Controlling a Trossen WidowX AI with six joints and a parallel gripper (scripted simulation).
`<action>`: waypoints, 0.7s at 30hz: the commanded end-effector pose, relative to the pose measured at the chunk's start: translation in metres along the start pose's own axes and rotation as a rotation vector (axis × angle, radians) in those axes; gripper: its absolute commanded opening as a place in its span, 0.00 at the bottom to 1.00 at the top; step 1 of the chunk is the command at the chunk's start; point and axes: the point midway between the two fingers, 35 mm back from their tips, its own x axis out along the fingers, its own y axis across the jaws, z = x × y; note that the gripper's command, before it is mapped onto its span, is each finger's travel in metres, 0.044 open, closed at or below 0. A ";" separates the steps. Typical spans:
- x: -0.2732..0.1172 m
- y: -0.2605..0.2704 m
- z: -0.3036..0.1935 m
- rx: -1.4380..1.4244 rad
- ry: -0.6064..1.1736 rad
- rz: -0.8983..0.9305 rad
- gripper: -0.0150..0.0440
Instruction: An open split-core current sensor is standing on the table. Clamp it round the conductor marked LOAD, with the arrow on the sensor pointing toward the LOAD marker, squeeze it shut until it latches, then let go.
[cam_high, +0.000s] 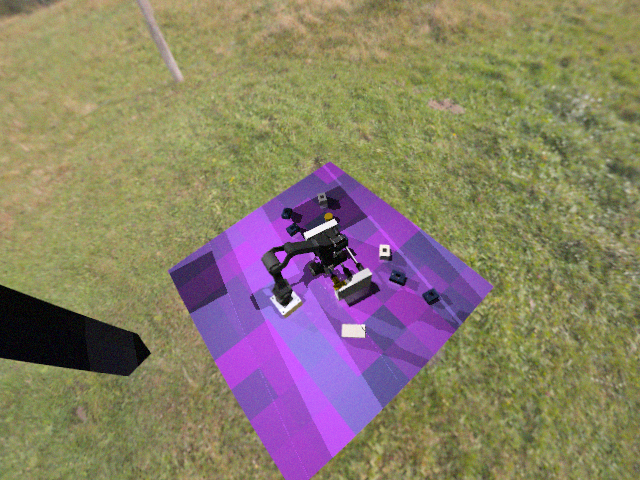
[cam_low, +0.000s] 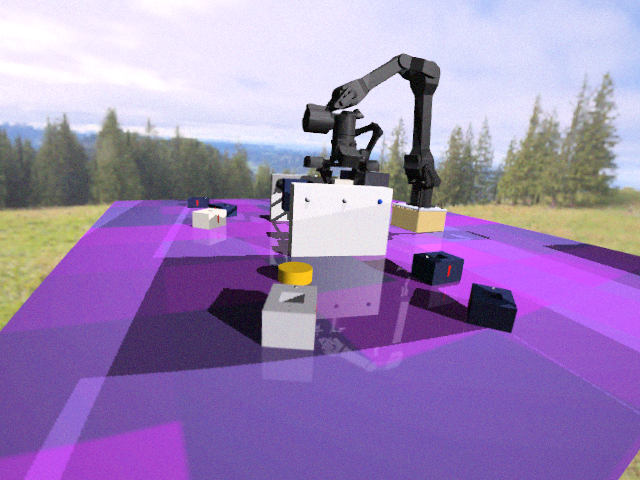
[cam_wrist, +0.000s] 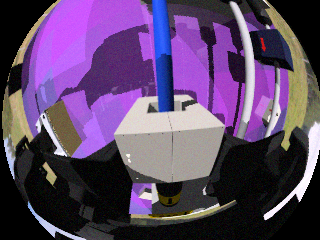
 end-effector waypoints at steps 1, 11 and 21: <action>0.000 0.000 0.000 0.000 0.000 0.000 0.52; 0.000 0.000 0.000 0.000 0.000 0.000 0.69; 0.000 0.000 0.000 0.000 0.000 0.000 0.69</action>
